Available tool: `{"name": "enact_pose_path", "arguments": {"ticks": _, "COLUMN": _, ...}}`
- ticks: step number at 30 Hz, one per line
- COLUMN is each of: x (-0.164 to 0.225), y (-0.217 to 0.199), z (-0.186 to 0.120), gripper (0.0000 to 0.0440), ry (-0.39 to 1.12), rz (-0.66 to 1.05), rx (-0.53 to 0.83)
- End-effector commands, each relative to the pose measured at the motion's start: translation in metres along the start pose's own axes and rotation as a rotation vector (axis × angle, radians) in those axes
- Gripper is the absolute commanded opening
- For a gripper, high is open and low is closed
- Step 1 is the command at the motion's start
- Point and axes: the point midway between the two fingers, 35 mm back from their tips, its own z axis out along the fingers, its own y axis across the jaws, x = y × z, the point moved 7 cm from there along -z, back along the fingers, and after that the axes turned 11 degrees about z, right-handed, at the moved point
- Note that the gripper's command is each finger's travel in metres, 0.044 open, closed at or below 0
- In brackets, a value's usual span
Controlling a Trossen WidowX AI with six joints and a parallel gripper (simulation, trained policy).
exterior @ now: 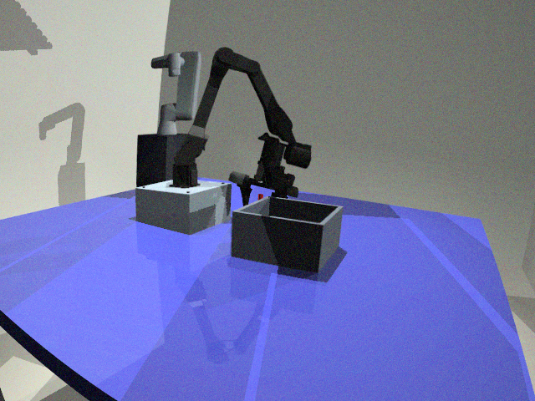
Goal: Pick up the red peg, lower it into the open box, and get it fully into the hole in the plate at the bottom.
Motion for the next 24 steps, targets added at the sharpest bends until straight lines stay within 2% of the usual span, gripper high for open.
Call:
{"name": "enact_pose_path", "arguments": {"ticks": 1, "x": 0.000, "y": -0.001, "z": 0.008, "gripper": 0.0216, "ry": -0.004, "rz": -0.004, "rx": 0.016}}
{"name": "enact_pose_path", "arguments": {"ticks": 9, "x": 0.001, "y": -0.001, "z": 0.017, "gripper": 0.0026, "ry": -0.002, "rz": -0.010, "rx": 0.075}}
{"name": "enact_pose_path", "arguments": {"ticks": 13, "x": -0.003, "y": 0.004, "z": 0.006, "gripper": 0.0000, "ry": -0.030, "rz": -0.017, "rx": 0.055}}
{"name": "enact_pose_path", "arguments": {"ticks": 24, "x": -0.017, "y": 0.011, "z": -0.033, "gripper": 0.0000, "ry": -0.081, "rz": -0.006, "rx": 0.021}}
